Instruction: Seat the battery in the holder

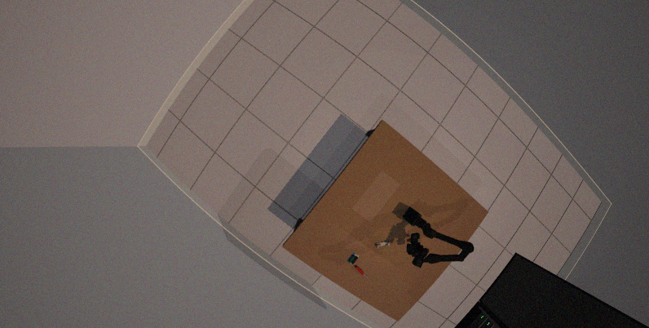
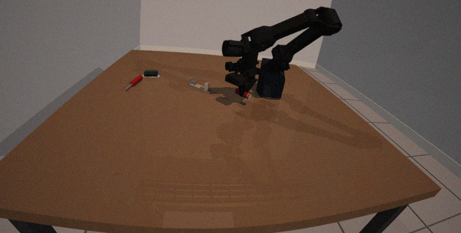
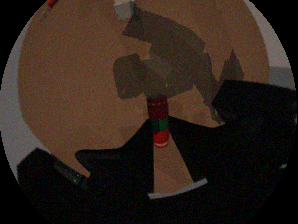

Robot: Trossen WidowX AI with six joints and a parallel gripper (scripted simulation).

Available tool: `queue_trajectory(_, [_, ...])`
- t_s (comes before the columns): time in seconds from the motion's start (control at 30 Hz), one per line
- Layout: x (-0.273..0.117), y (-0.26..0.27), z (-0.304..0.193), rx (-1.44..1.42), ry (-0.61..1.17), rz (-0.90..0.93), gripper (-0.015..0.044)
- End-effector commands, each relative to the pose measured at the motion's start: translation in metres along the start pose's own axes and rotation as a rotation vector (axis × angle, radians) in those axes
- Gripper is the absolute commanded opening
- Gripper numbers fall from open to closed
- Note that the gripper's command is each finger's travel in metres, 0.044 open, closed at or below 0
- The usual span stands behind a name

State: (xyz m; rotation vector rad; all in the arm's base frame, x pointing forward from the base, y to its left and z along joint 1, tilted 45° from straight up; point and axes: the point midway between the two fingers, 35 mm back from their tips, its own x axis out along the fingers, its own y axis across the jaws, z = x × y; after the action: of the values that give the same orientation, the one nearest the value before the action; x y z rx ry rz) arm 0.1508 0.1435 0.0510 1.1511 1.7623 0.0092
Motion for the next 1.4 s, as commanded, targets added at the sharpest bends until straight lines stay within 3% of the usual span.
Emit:
queue_trajectory(0.0, [-0.013, 0.001, -0.002, -0.005, 0.004, 0.007, 0.007])
queue_trajectory(0.77, [-0.035, 0.041, 0.102, -0.025, -0.036, -0.028, 0.007])
queue_trajectory(1.37, [-0.041, 0.031, 0.207, -0.085, -0.011, -0.032, 0.007])
